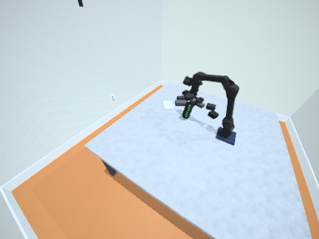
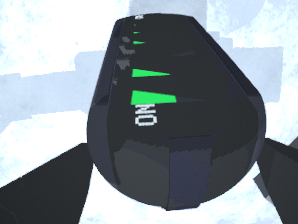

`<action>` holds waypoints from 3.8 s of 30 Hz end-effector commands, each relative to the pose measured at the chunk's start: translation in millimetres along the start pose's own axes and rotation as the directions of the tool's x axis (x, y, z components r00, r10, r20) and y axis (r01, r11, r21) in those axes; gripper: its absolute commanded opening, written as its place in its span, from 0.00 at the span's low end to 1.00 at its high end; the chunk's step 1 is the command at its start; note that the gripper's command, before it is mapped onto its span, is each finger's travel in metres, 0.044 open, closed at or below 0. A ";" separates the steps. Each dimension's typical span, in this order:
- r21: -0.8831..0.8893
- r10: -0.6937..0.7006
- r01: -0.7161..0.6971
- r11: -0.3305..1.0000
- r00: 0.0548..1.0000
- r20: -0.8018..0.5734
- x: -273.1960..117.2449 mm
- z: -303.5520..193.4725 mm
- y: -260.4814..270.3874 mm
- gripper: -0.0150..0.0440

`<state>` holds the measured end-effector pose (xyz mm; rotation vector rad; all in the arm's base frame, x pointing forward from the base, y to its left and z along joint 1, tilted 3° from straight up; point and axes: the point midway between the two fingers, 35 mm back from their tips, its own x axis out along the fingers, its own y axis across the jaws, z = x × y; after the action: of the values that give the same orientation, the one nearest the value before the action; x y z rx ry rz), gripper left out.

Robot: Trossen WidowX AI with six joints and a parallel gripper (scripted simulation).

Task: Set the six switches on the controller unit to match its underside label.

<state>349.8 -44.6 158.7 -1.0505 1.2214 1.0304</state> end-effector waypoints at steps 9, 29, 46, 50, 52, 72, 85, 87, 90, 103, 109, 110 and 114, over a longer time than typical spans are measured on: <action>-0.005 0.021 -0.021 1.000 1.000 -0.004 9.9 -9.6 2.5 0.83; -0.005 0.021 -0.021 1.000 1.000 -0.006 15.2 -24.6 2.6 0.83; -0.005 0.021 -0.021 1.000 1.000 -0.007 20.7 -36.9 2.6 0.83; -0.005 0.021 -0.021 1.000 1.000 -0.007 22.2 -39.6 2.7 0.83; -0.005 0.021 -0.021 1.000 1.000 -0.007 22.9 -41.0 2.7 0.83; -0.005 0.021 -0.021 1.000 1.000 -0.008 30.9 -54.4 2.8 0.83; -0.005 0.021 -0.021 1.000 1.000 -0.009 36.7 -62.5 2.9 0.83; -0.005 0.021 -0.022 1.000 1.000 -0.009 37.7 -63.7 2.9 0.83; -0.005 0.021 -0.022 1.000 1.000 -0.009 39.2 -65.5 2.9 0.83; -0.005 0.021 -0.022 1.000 1.000 -0.010 45.9 -72.9 3.1 0.83; -0.005 0.021 -0.022 1.000 1.000 -0.010 49.2 -76.2 3.1 0.83; -0.005 0.022 -0.022 1.000 1.000 -0.010 49.7 -76.7 3.1 0.83; -0.005 0.022 -0.022 1.000 1.000 -0.011 52.0 -78.8 3.2 0.83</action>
<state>335.5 -124.7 112.0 -1.0594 1.2457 1.0094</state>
